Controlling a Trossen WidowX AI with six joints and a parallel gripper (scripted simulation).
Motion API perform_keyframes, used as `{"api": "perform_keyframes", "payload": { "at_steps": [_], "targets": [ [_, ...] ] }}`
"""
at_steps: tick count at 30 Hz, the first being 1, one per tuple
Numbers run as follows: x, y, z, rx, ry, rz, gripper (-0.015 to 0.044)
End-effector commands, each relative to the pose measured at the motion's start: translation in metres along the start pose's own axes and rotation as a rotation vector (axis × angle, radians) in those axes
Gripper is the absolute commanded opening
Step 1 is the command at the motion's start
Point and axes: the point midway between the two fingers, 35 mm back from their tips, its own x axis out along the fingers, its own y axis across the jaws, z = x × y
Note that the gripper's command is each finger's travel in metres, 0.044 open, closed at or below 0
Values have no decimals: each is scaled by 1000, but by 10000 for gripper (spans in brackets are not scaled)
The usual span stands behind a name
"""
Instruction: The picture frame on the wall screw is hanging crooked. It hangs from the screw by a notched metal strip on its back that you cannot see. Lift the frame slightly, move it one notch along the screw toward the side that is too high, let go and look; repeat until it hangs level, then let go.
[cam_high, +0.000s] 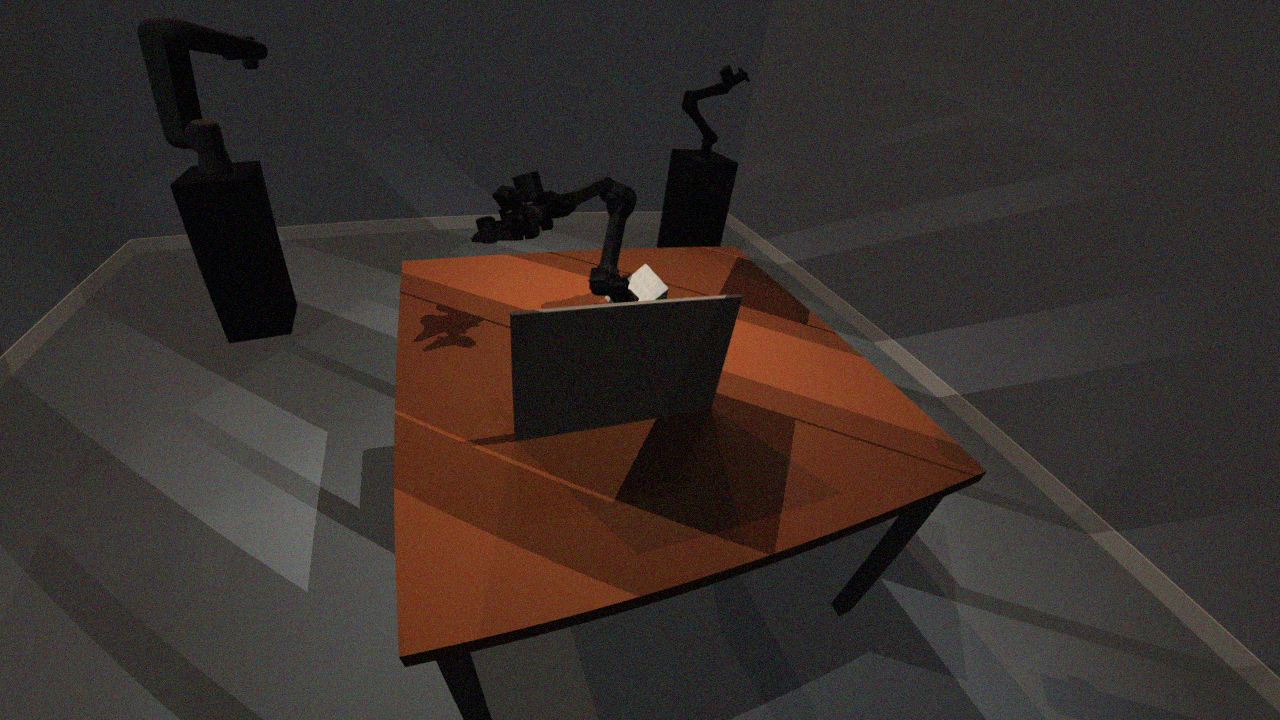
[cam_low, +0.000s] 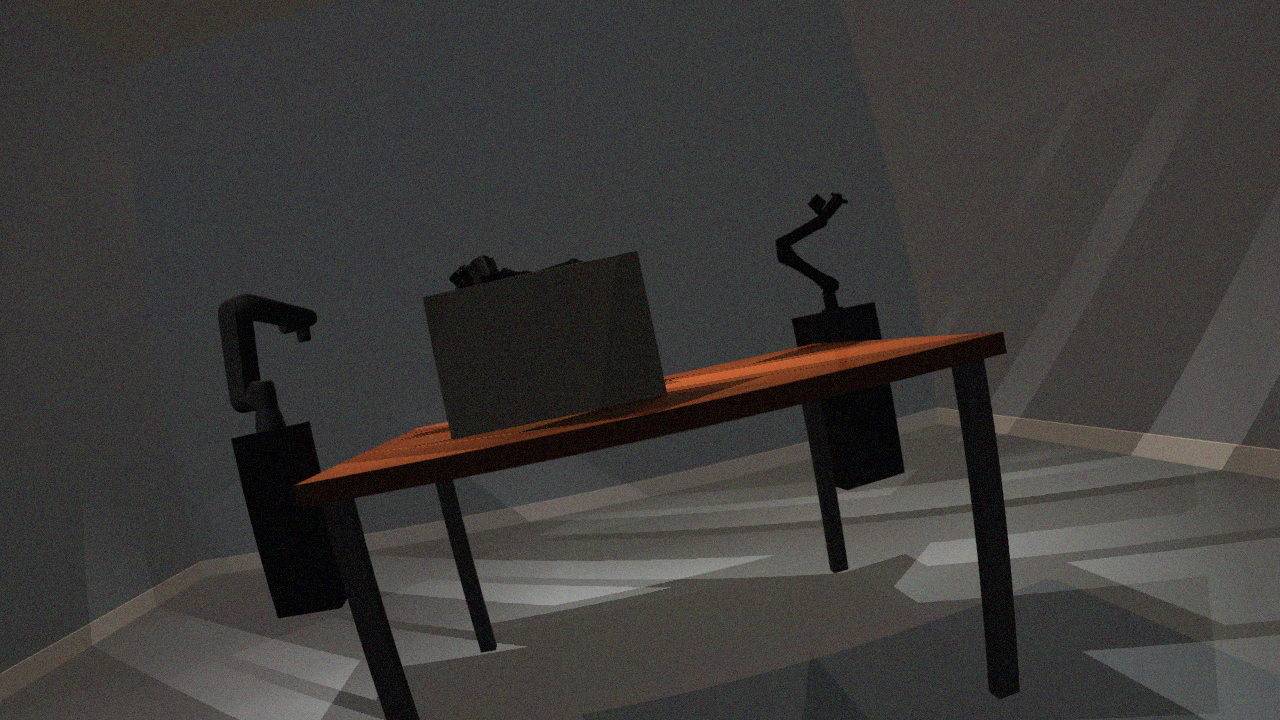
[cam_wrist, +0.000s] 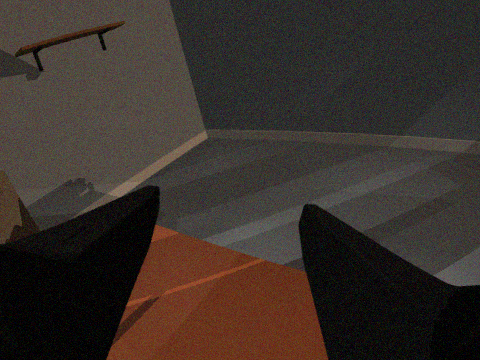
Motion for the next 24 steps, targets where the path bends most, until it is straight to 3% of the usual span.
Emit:
{"api": "perform_keyframes", "payload": {
  "at_steps": [1, 10, 24],
  "targets": [
    [-8, 31, -40, 266, 111, 129, 260],
    [-40, 95, -93, 633, 341, 352, 260],
    [-130, 177, -143, 944, 727, 645, 260]
  ]
}}
